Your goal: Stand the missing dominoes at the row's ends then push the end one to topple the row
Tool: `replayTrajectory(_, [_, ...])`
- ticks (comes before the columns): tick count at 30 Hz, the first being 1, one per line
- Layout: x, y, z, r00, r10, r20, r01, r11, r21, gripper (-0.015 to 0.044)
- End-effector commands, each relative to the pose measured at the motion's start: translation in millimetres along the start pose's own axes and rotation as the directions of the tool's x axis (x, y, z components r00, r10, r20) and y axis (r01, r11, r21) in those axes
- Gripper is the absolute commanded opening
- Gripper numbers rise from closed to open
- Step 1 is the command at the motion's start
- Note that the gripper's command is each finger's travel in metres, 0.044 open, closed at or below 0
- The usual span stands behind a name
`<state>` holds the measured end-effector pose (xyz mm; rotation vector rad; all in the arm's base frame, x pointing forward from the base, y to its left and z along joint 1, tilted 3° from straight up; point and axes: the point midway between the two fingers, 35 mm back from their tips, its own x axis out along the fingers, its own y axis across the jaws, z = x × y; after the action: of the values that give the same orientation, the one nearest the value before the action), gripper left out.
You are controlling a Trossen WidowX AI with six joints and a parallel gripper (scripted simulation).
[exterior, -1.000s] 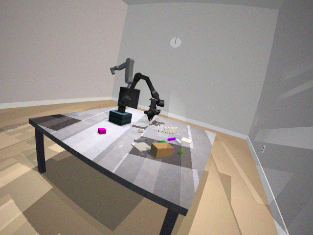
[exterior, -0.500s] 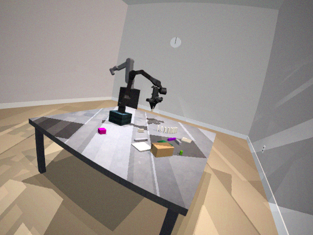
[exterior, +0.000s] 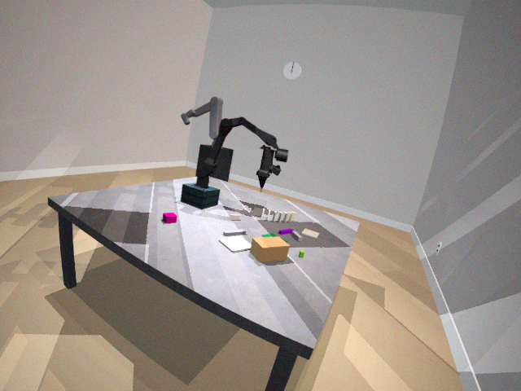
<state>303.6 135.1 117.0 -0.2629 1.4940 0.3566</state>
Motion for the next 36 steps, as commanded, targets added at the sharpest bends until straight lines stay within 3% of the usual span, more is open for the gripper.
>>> replayTrajectory(1, [1.2,-26.2,5.4,1.000,0.005,-0.009,-0.006,0.997,-0.079,0.0107])
replayTrajectory(8, [5.6,-26.3,6.3,1.000,0.005,-0.009,-0.006,0.997,-0.079,0.0107])
replayTrajectory(27, [127.7,-25.5,4.4,1.000,0.006,-0.009,-0.006,0.997,-0.079,0.0107])
replayTrajectory(36, [131.6,-25.4,3.4,1.000,0.006,-0.010,-0.007,0.997,-0.079,0.0107])
